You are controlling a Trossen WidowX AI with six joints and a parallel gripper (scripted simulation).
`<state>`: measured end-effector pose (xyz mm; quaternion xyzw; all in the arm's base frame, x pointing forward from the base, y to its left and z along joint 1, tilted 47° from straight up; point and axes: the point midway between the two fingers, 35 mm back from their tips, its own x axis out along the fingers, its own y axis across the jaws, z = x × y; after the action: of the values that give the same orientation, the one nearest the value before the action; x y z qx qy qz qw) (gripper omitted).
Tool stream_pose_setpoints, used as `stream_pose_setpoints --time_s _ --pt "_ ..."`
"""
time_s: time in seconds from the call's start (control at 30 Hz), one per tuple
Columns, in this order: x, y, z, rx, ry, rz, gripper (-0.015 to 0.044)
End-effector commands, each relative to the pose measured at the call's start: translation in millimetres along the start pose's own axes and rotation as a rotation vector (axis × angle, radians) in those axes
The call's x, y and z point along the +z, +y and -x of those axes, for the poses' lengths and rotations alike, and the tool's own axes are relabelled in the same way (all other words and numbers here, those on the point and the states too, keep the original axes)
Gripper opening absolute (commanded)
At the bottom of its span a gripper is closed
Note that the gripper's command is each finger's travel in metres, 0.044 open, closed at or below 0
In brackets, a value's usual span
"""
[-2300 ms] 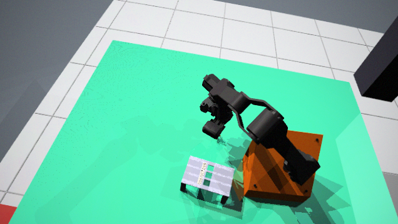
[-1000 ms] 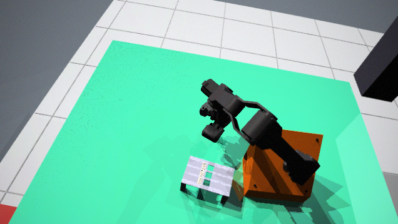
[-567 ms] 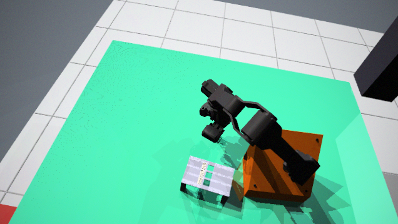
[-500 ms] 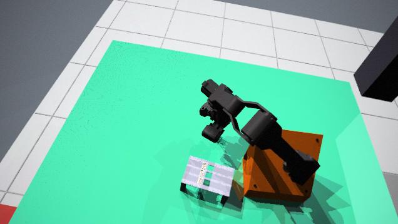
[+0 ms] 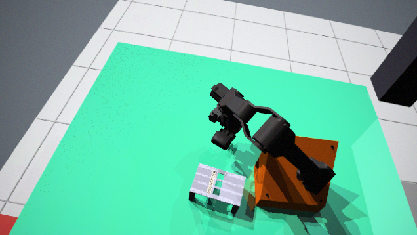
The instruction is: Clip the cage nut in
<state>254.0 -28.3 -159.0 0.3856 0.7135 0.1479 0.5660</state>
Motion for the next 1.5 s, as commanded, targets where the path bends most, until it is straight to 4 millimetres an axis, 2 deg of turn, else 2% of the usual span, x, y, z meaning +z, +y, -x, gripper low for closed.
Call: stream_pose_setpoints --time_s 0.0,1.13,1.23,1.47 --pt "0 0 0 0.000 0.000 0.000 0.0034" --pt "0 1 -1 0.004 -0.001 -0.003 0.0034" --pt "1 0 11 -0.001 -0.001 -0.001 0.0034" --pt "1 -1 65 0.000 -0.002 -0.003 0.0034"
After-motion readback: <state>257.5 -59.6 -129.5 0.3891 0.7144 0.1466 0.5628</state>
